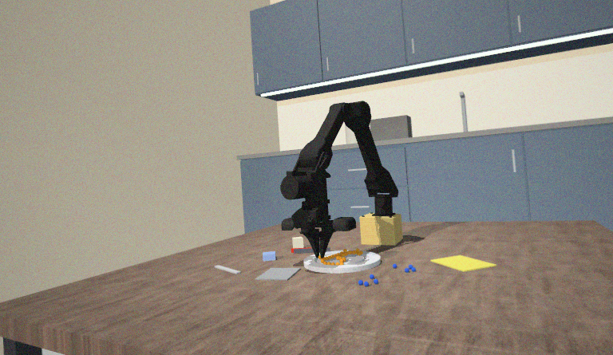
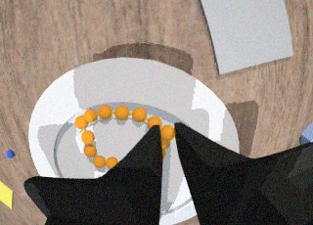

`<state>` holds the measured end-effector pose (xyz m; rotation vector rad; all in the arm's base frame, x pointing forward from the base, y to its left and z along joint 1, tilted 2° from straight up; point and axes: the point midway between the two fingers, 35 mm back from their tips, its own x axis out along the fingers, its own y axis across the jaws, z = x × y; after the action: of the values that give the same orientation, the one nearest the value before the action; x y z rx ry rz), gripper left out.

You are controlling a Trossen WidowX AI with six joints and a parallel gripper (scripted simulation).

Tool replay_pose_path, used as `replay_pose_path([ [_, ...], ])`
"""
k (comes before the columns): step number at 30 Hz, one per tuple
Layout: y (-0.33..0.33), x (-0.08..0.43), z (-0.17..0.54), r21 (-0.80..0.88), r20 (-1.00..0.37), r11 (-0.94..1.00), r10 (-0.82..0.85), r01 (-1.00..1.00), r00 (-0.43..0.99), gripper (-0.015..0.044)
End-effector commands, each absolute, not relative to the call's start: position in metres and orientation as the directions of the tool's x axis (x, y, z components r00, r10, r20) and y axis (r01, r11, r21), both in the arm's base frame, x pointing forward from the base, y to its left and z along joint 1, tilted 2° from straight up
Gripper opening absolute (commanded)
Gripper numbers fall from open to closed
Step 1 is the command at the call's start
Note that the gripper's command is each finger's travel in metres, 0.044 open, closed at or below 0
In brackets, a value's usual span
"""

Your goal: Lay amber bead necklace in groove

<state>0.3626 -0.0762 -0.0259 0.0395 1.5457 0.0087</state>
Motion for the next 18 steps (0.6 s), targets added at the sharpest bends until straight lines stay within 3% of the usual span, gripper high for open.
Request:
replay_pose_path([
  [1,-0.0775,0.3627,-0.0281,0.035,-0.999,0.999,0.034,0.017,0.018,0.0],
  [10,-0.0772,0.3628,-0.0361,0.035,-0.999,0.999,0.035,0.017,0.018,0.0],
  [18,-0.0778,0.3637,-0.0326,0.031,-0.999,0.999,0.031,0.02,0.023,0.021],
])
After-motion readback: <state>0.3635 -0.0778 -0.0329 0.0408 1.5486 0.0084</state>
